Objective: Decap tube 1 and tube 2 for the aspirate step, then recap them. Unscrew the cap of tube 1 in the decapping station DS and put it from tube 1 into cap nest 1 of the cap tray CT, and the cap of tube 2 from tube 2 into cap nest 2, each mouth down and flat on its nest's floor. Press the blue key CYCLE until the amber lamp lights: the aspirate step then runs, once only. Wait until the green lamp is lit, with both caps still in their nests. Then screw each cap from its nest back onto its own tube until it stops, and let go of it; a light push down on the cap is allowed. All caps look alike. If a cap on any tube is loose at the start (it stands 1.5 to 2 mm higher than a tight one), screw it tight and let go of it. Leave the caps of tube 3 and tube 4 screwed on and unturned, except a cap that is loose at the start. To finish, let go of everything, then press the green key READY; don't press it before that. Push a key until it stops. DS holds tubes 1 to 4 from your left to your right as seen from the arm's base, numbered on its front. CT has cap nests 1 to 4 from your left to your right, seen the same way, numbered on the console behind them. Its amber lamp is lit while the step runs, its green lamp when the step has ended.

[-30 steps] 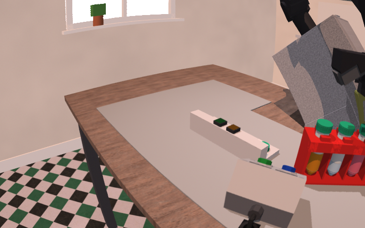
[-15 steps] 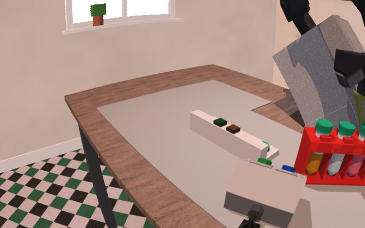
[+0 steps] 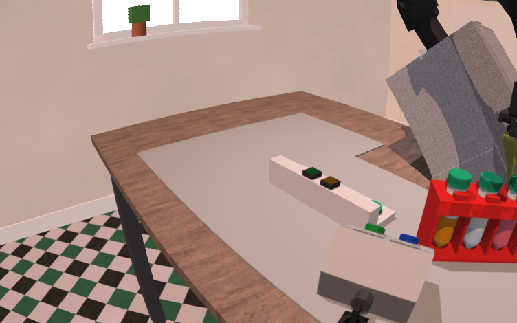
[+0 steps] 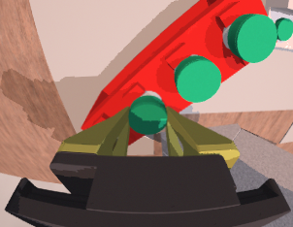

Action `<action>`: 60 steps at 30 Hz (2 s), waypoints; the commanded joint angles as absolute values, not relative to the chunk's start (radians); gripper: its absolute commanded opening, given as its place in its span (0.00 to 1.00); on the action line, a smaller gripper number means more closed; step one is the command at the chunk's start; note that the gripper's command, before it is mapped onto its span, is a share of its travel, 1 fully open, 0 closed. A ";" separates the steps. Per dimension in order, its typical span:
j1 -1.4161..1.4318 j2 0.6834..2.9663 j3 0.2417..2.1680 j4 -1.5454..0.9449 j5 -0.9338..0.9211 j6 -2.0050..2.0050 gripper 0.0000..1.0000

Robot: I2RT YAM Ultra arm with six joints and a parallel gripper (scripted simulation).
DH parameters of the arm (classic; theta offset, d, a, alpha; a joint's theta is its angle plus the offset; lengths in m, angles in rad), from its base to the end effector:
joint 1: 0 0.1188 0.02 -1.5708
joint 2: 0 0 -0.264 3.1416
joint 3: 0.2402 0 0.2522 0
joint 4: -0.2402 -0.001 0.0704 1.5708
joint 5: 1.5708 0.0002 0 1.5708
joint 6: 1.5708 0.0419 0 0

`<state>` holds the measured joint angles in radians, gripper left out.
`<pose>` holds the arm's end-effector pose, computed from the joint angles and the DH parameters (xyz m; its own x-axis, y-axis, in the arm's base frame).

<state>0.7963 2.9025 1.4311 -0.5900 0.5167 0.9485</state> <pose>0.2309 0.2078 -0.1506 -0.9968 -0.0086 -0.0794 0.0441 0.7697 -0.6368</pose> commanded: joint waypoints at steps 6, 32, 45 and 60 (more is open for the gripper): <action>0.801 2.895 1.433 -0.589 0.523 0.497 0.00; 0.802 2.893 1.434 -0.592 0.523 -0.652 0.00; 0.803 2.893 1.434 -0.593 0.522 -1.252 0.00; 0.803 2.892 1.434 -0.594 0.522 -1.742 0.00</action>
